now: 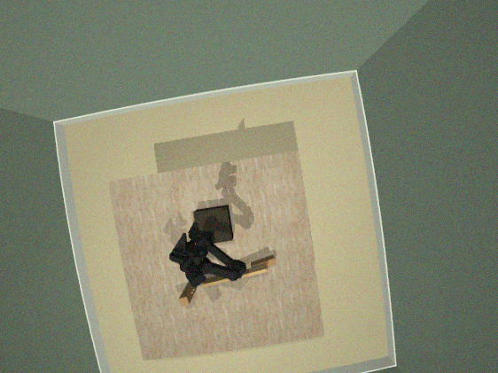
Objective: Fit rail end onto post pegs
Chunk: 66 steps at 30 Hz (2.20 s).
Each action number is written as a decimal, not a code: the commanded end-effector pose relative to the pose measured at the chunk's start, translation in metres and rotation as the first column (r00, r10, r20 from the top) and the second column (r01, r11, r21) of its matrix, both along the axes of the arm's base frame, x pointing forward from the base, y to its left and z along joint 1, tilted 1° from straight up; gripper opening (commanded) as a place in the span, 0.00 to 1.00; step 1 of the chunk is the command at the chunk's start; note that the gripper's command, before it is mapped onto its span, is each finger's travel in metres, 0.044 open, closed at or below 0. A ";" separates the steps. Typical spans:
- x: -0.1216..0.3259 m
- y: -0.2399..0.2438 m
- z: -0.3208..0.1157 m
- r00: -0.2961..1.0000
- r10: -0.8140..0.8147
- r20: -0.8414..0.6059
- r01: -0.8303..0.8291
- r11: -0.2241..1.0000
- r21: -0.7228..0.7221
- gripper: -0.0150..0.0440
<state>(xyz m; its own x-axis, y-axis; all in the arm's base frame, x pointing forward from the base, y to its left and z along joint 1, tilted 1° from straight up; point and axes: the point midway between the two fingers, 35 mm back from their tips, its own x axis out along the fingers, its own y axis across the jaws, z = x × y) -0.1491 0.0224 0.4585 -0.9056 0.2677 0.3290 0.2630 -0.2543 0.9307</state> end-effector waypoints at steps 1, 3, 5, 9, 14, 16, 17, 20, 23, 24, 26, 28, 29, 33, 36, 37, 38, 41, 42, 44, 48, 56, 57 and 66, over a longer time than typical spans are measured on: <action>0.000 -0.001 0.000 1.000 0.002 0.001 -0.002 1.000 0.005 0.98; -0.003 -0.008 0.000 1.000 0.021 0.011 -0.022 0.999 0.041 1.00; -0.007 -0.023 0.001 0.998 0.058 0.030 -0.061 0.992 0.113 1.00; -0.015 -0.068 0.000 0.983 0.162 0.083 -0.180 0.930 0.321 1.00; -0.013 -0.127 -0.006 0.950 0.280 0.138 -0.309 0.771 0.557 1.00; -0.008 -0.150 -0.009 0.933 0.325 0.156 -0.346 0.686 0.640 1.00; -0.004 -0.162 -0.011 0.923 0.347 0.165 -0.361 0.640 0.678 1.00; 0.009 -0.195 -0.018 0.893 0.410 0.186 -0.388 0.490 0.781 1.00; 0.029 -0.229 -0.027 0.855 0.477 0.205 -0.384 0.315 0.868 1.00; 0.037 -0.239 -0.030 0.840 0.500 0.210 -0.374 0.255 0.892 1.00; 0.054 -0.259 -0.038 0.810 0.544 0.219 -0.342 0.135 0.930 1.00; 0.073 -0.278 -0.046 0.777 0.588 0.227 -0.294 0.019 0.956 1.00; 0.083 -0.286 -0.051 0.758 0.610 0.230 -0.264 -0.036 0.964 1.00; 0.127 -0.313 -0.069 0.680 0.692 0.242 -0.113 -0.226 0.967 1.00; 0.162 -0.327 -0.084 0.612 0.751 0.249 0.026 -0.334 0.942 1.00; 0.174 -0.331 -0.089 0.587 0.769 0.252 0.077 -0.363 0.929 1.00; 0.187 -0.334 -0.095 0.561 0.787 0.255 0.128 -0.387 0.913 1.00; 0.224 -0.339 -0.111 0.480 0.836 0.266 0.284 -0.435 0.855 1.00; 0.235 -0.339 -0.116 0.454 0.849 0.270 0.330 -0.442 0.834 1.00; 0.257 -0.339 -0.127 0.401 0.872 0.281 0.420 -0.447 0.790 1.00; 0.300 -0.332 -0.149 0.288 0.908 0.304 0.593 -0.419 0.687 1.00; 0.388 -0.292 -0.199 0.013 0.926 0.378 0.889 -0.184 0.419 1.00; 0.399 -0.285 -0.206 -0.023 0.920 0.390 0.913 -0.139 0.383 1.00; 0.473 -0.203 -0.262 -0.309 0.796 0.520 0.948 0.298 0.107 1.00</action>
